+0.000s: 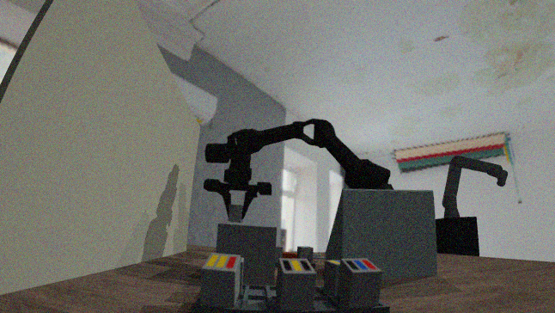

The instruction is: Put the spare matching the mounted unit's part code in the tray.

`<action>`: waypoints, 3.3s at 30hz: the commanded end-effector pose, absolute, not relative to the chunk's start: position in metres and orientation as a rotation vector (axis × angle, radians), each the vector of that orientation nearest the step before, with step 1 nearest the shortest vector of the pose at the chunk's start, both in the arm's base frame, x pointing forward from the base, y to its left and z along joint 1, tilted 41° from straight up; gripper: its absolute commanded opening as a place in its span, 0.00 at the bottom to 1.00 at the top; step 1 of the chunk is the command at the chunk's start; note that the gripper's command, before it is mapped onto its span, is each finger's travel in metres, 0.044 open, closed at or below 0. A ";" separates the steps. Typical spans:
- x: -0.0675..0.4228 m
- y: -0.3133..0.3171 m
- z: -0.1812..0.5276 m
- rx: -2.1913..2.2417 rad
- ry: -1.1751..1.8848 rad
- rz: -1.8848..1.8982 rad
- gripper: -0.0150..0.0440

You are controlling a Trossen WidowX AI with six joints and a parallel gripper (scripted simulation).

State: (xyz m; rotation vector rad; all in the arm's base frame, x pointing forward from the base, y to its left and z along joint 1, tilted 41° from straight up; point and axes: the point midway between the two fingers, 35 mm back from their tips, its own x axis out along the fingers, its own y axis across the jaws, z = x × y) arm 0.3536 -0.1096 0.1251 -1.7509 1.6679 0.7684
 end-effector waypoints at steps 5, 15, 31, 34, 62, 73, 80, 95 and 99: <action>0.354 -0.115 0.116 -1.752 1.667 0.779 0.25; 0.355 -0.123 0.108 -1.753 1.667 0.779 0.25; 0.356 -0.135 0.095 -1.754 1.668 0.778 0.25; 0.356 -0.137 0.093 -1.754 1.668 0.778 0.25; 0.353 -0.158 0.070 -1.757 1.671 0.775 0.25; 0.352 -0.166 0.062 -1.759 1.673 0.773 0.25; 0.350 -0.171 0.057 -1.760 1.674 0.772 0.25; 0.350 -0.176 0.055 -1.760 1.679 0.759 0.52; 0.350 -0.176 0.055 -1.760 1.679 0.759 0.70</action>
